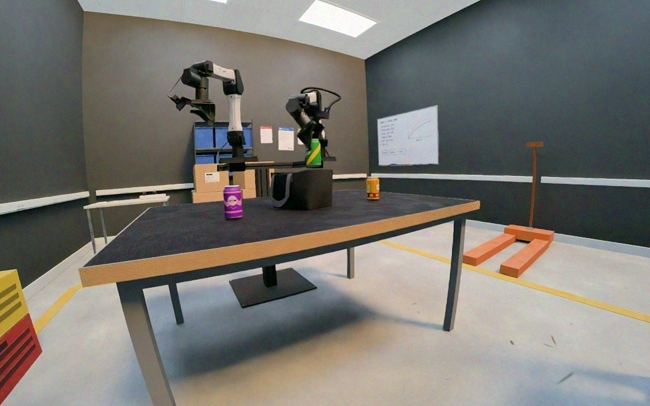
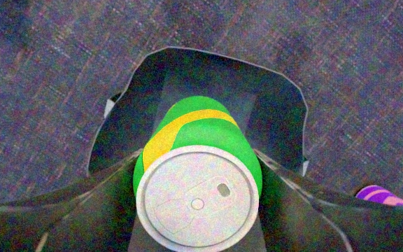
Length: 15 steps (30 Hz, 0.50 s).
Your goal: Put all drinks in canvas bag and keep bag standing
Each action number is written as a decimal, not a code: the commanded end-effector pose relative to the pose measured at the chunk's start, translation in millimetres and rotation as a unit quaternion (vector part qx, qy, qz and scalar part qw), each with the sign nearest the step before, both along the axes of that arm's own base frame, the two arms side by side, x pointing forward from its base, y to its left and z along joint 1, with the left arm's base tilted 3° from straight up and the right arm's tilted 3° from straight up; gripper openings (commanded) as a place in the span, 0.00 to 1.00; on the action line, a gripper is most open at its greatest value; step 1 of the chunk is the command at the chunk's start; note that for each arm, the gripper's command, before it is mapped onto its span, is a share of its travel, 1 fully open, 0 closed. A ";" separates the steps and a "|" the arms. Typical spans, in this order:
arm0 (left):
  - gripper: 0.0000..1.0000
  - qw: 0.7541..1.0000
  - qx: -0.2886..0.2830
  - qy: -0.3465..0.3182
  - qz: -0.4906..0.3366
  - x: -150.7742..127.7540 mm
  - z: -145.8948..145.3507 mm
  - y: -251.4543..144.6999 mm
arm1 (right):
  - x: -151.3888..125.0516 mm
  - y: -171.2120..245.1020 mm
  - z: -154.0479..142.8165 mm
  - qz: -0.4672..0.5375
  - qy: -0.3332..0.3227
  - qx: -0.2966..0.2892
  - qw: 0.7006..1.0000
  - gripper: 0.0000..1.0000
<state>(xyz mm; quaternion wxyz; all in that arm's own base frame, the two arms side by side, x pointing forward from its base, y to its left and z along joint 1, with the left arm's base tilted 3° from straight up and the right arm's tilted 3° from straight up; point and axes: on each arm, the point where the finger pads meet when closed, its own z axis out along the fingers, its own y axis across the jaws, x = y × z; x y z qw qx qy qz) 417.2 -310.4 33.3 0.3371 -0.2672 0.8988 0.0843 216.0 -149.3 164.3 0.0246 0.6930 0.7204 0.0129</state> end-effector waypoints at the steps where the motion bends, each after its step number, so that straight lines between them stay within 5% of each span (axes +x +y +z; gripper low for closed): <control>1: 0.74 0.998 -0.033 -0.052 -0.004 12.3 40.7 -8.8 | 3.1 -6.4 13.0 -0.005 -0.018 -0.026 0.999 1.00; 10: 0.74 0.998 -0.035 -0.054 0.002 18.6 36.3 -5.8 | 3.1 -6.4 13.0 -0.005 -0.018 -0.026 0.999 1.00; 15: 0.74 0.999 -0.012 -0.031 0.003 17.3 -7.7 -1.3 | 3.1 -6.4 13.0 -0.005 -0.018 -0.026 0.999 1.00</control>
